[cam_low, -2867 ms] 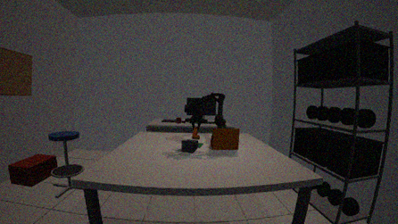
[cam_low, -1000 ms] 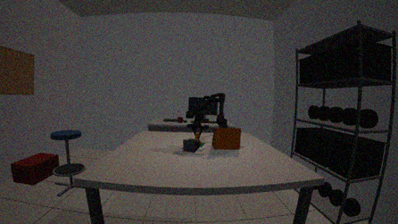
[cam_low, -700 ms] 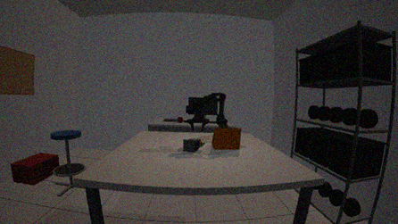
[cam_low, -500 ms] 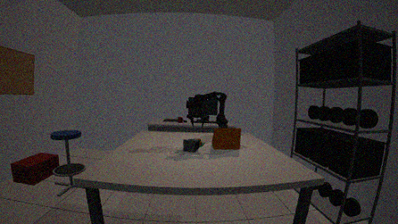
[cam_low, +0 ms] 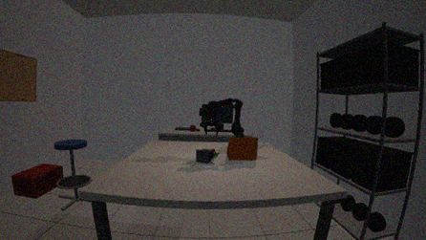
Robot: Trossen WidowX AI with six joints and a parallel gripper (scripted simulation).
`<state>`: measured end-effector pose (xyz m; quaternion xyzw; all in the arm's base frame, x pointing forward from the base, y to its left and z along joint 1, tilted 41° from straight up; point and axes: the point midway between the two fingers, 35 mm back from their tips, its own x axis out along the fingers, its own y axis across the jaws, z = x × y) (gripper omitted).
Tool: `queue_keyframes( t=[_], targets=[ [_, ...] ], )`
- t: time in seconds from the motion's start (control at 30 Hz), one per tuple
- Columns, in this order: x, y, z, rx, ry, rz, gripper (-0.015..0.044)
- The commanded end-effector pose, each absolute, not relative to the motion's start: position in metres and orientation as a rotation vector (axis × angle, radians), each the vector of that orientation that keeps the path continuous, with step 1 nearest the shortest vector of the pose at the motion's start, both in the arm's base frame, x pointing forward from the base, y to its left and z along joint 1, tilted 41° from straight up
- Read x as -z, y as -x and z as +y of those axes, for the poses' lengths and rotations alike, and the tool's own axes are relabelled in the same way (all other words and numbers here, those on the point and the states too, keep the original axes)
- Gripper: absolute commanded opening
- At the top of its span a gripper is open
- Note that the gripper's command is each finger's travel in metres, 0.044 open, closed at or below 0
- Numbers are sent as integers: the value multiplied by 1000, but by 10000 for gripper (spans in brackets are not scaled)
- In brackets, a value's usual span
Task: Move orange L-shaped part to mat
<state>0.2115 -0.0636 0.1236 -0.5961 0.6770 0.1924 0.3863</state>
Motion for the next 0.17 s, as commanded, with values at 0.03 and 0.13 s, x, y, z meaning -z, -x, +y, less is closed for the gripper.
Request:
queue_keyframes(
  t=[0.03,0.13],
  targets=[
    [-123,-212,-63,-494,1521,1722,400],
    [-123,-212,-63,-494,1521,1722,400]
  ],
)
